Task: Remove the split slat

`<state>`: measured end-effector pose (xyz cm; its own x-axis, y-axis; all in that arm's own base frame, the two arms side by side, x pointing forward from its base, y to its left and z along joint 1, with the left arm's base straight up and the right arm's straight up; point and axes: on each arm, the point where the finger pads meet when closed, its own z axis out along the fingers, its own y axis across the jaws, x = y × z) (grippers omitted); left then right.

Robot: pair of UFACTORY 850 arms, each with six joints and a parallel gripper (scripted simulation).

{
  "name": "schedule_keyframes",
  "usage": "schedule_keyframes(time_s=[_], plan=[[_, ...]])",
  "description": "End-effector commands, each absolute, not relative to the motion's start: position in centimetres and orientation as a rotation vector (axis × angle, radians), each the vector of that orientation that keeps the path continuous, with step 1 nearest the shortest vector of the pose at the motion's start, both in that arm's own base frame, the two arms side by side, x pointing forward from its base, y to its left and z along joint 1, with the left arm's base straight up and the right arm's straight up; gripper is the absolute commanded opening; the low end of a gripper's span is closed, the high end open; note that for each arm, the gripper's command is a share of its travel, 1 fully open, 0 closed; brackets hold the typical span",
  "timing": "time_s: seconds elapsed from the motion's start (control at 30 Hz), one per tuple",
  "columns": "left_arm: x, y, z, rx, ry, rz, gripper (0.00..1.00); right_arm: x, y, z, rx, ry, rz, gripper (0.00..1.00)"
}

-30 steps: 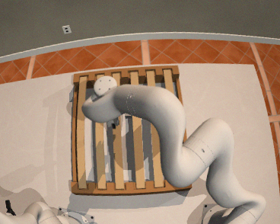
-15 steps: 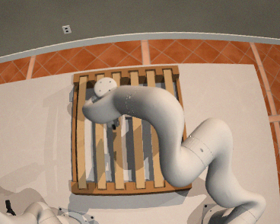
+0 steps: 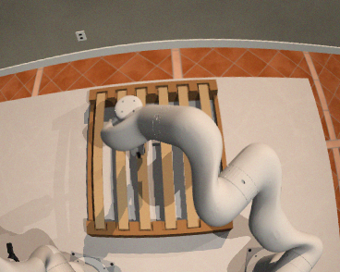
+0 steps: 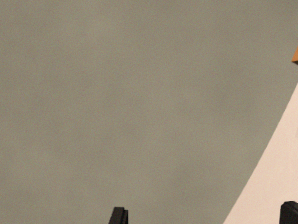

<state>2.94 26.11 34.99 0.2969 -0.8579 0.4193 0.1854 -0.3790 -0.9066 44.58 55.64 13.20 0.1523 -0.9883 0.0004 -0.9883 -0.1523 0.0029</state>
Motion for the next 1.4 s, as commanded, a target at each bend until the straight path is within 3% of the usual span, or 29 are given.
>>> schedule_keyframes(time_s=[0.0, 1.37], plan=[[2.9, 26.1, 35.0, -1.549, 0.640, -1.289, 1.00, 44.6, 55.7, 13.3, 2.384, -2.045, -0.003, 0.00], [2.9, 26.1, 35.0, -1.549, 0.640, -1.289, 1.00, 44.6, 55.7, 11.9, 2.385, -2.045, -0.003, 0.00]])
